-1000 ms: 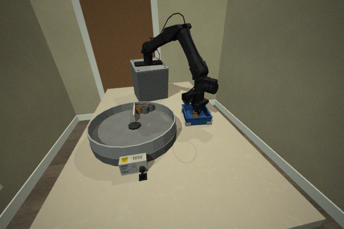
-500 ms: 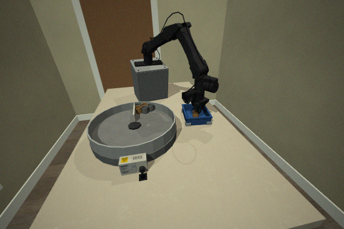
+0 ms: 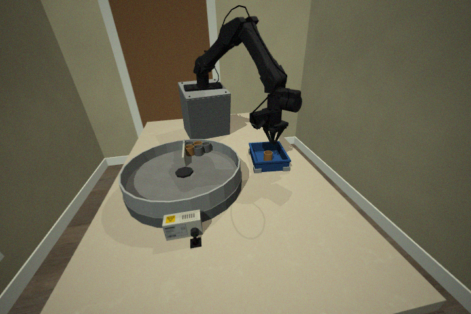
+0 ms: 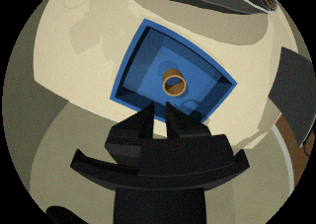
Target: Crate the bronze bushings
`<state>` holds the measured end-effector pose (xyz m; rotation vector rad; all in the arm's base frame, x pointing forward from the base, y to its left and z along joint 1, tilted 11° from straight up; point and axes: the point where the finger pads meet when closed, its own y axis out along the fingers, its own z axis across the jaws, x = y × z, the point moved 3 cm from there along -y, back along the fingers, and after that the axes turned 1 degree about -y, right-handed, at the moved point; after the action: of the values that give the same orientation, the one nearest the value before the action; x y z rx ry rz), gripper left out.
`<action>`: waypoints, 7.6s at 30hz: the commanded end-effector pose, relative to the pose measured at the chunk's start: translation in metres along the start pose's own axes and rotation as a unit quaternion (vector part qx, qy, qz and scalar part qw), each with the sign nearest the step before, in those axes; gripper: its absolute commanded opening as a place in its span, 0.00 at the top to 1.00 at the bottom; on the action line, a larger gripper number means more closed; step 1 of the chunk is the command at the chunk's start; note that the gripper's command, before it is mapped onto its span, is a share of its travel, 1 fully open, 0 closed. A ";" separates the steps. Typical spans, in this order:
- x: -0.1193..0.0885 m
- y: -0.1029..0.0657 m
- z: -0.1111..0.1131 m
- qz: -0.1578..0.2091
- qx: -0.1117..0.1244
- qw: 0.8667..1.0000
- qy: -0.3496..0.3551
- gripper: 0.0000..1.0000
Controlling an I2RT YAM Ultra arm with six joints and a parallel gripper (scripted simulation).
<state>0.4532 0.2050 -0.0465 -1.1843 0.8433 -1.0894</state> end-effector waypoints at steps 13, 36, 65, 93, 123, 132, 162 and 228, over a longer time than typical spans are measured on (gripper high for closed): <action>-0.003 -0.046 -0.004 -0.006 -0.004 1.000 -0.003 0.84; -0.003 -0.046 -0.004 -0.006 -0.004 1.000 -0.003 0.84; -0.003 -0.046 -0.004 -0.006 -0.004 1.000 -0.003 0.84; 0.010 -0.045 -0.001 -0.006 0.006 1.000 0.002 0.87; 0.176 -0.044 -0.110 -0.003 0.006 0.998 0.058 0.87; 0.233 -0.044 -0.146 -0.005 0.005 0.997 0.076 0.87; 0.302 -0.043 -0.182 -0.012 0.001 0.996 0.094 0.87; 0.310 -0.048 -0.178 -0.015 0.005 0.995 0.099 0.87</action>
<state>0.3565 -0.1336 -0.0378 -1.1059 1.0017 -1.2150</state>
